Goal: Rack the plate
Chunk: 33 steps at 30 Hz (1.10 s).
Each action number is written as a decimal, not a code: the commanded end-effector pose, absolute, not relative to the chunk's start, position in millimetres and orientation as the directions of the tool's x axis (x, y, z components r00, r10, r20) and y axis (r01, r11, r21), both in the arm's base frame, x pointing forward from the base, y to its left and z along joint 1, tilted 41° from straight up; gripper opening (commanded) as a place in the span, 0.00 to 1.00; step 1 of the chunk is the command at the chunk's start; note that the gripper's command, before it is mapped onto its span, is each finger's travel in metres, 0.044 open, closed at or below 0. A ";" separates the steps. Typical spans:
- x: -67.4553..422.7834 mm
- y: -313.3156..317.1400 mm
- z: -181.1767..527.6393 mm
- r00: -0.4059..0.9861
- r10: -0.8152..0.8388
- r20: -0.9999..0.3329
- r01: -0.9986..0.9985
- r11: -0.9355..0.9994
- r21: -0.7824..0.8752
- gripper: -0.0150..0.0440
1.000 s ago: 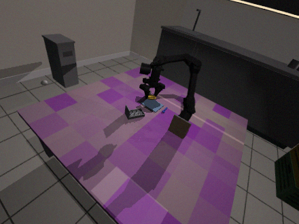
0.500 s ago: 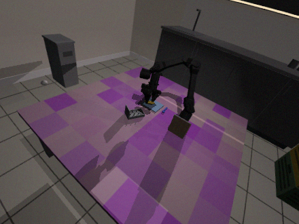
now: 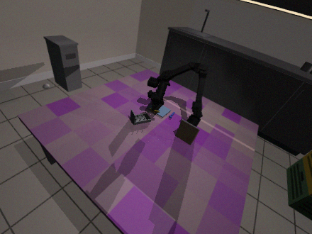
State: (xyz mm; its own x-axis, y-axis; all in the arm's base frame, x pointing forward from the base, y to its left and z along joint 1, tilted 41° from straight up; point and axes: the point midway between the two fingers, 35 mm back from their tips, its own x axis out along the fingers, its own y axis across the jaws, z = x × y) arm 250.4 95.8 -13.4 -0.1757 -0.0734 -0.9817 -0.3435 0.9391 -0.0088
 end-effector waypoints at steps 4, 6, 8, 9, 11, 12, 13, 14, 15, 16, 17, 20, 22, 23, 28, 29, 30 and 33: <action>249.4 89.9 -23.6 -0.178 0.058 -0.982 -0.452 0.882 0.134 0.25; 250.1 88.4 -25.6 -0.173 0.092 -0.981 -0.481 0.861 0.166 0.25; 250.8 86.8 -27.5 -0.166 0.126 -0.978 -0.510 0.838 0.195 0.25; 251.2 86.1 -28.4 -0.162 0.143 -0.976 -0.525 0.825 0.208 0.25; 251.9 84.5 -30.0 -0.153 0.177 -0.972 -0.554 0.799 0.233 0.25; 252.3 83.7 -30.7 -0.148 0.193 -0.970 -0.569 0.785 0.243 0.25; 252.7 82.9 -31.4 -0.143 0.210 -0.967 -0.584 0.771 0.253 0.25; 253.1 82.1 -32.1 -0.137 0.226 -0.964 -0.599 0.757 0.262 0.25; 253.5 81.3 -32.7 -0.131 0.242 -0.961 -0.614 0.742 0.270 0.25; 253.9 80.4 -33.2 -0.124 0.258 -0.958 -0.629 0.727 0.277 0.25; 254.3 79.6 -33.8 -0.118 0.274 -0.955 -0.643 0.711 0.283 0.25; 255.6 77.0 -35.1 -0.096 0.320 -0.943 -0.688 0.663 0.295 0.25; 256.4 75.3 -35.7 -0.079 0.350 -0.933 -0.717 0.630 0.297 0.25; 256.8 74.4 -36.0 -0.071 0.365 -0.928 -0.731 0.614 0.297 0.25; 258.9 69.7 -36.7 -0.024 0.434 -0.901 -0.801 0.531 0.277 0.25; 259.3 68.7 -36.7 -0.014 0.447 -0.894 -0.814 0.514 0.270 0.25; 259.7 67.7 -36.7 -0.004 0.460 -0.888 -0.827 0.498 0.262 0.25; 260.8 64.7 -36.3 0.028 0.497 -0.867 -0.863 0.449 0.230 0.25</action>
